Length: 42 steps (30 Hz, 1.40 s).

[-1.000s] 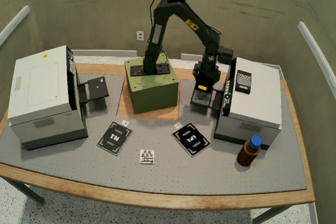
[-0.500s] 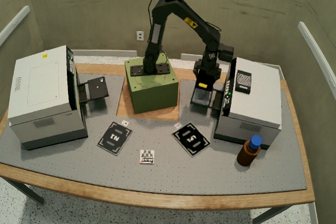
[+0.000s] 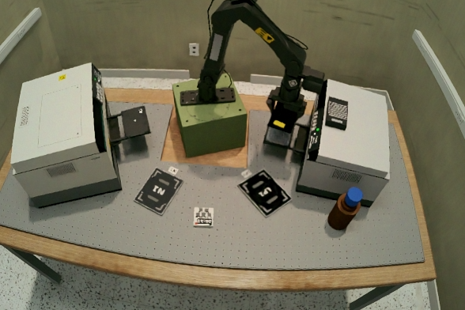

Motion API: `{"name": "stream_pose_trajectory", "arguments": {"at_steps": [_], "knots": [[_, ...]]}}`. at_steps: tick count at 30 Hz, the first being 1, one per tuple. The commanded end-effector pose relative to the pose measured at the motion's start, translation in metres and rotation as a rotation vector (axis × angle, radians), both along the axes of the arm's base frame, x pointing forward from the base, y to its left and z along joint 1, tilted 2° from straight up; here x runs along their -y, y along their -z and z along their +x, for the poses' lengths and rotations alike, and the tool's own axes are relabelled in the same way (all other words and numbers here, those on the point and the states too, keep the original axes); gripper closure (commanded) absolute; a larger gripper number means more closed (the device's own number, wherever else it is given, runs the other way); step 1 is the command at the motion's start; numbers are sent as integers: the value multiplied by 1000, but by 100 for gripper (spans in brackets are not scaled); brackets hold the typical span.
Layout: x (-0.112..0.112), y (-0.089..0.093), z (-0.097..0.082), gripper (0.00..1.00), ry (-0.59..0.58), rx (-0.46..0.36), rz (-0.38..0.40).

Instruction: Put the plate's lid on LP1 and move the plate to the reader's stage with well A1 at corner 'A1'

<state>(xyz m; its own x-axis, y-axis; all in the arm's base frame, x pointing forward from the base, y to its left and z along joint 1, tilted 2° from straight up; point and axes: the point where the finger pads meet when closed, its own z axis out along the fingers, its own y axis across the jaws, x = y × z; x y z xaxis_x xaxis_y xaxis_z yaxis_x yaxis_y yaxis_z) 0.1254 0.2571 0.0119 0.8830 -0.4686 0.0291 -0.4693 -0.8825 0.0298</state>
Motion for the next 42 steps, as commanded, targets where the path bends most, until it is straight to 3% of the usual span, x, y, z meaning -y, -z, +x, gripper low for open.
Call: {"name": "stream_pose_trajectory", "arguments": {"at_steps": [1,7,10,13,17,22,27,29,32,33,38,42], "knots": [[-12,-5,13,15,44,15,37],[-13,-13,27,15,113,40,69],[-17,-13,21,15,128,40,76],[-9,-2,34,15,183,38,45],[-9,-6,40,15,206,44,62],[-13,-11,35,15,244,55,80],[-4,1,53,15,322,57,52],[-7,-9,57,15,345,71,88],[-7,-9,57,15,357,70,90],[-10,-9,50,15,348,61,87],[1,4,68,15,426,67,58],[-5,-7,69,15,457,81,97]]}}
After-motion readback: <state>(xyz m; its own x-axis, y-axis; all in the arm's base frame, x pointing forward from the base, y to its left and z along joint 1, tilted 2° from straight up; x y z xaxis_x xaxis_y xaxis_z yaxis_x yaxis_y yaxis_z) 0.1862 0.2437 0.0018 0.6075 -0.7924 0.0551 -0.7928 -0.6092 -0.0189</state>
